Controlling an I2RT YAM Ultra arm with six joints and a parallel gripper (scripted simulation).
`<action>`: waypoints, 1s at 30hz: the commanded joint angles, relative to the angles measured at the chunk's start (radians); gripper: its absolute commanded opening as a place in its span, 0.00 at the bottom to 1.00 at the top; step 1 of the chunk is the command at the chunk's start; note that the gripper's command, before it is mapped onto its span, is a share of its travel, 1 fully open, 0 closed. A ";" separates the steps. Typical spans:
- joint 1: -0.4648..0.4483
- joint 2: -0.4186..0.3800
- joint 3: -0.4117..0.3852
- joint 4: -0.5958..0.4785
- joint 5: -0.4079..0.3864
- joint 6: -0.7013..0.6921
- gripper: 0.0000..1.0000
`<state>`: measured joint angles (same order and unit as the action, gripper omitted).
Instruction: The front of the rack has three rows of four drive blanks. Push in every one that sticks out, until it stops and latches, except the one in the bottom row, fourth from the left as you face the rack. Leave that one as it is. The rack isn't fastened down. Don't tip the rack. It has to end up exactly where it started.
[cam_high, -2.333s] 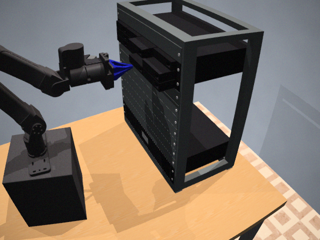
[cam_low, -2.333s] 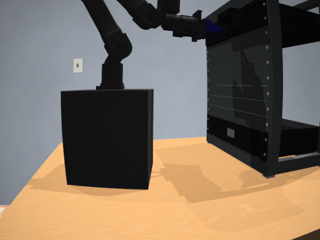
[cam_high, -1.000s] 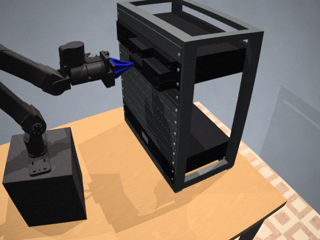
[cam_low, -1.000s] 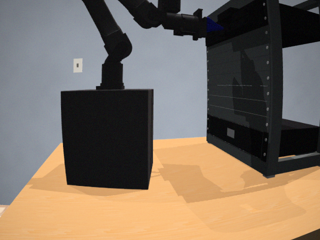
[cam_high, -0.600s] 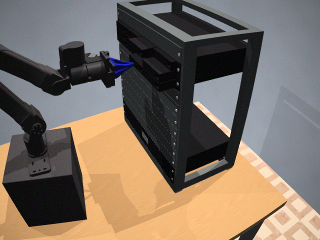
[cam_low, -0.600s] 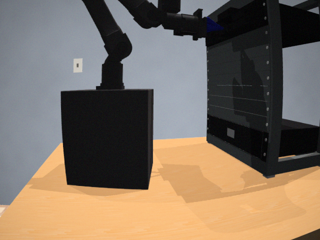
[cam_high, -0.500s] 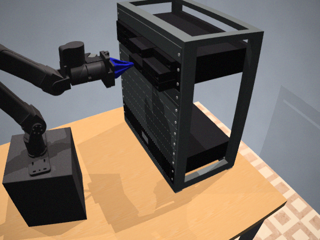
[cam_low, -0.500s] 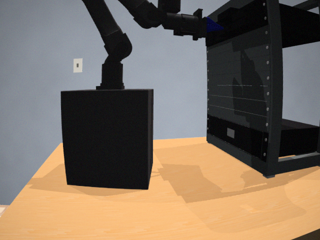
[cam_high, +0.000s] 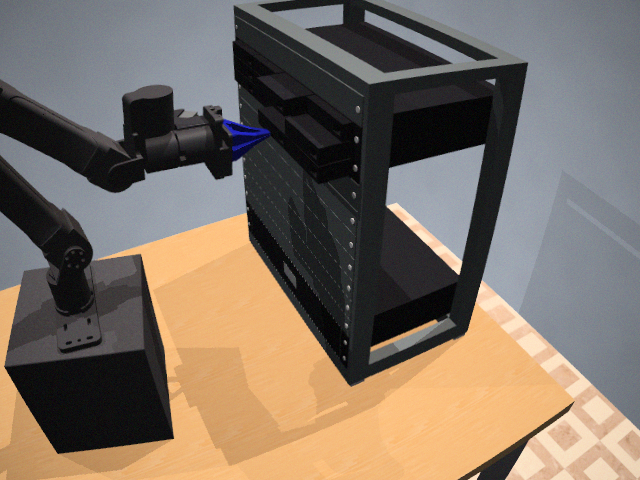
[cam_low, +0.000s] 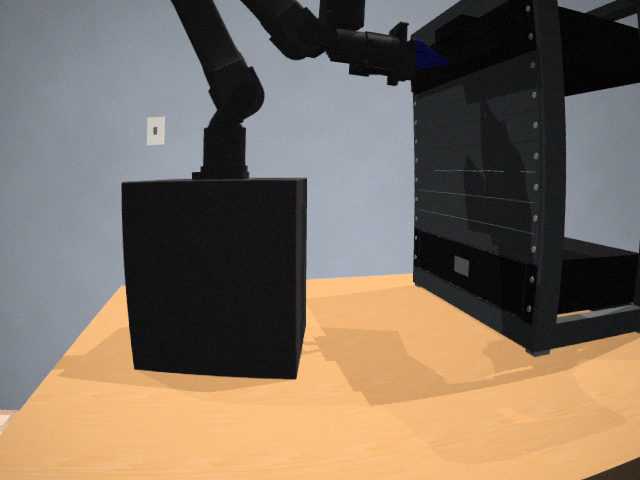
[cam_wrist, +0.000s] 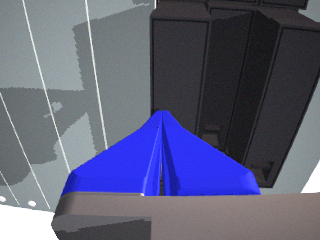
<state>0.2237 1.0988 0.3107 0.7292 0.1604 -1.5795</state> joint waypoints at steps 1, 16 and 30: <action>-0.012 0.027 0.057 0.061 -0.009 0.005 0.00; -0.012 0.031 0.059 0.064 -0.007 0.005 0.00; -0.022 0.041 0.097 0.036 -0.018 0.005 0.00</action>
<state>0.2157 1.1328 0.3367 0.7231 0.1478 -1.5795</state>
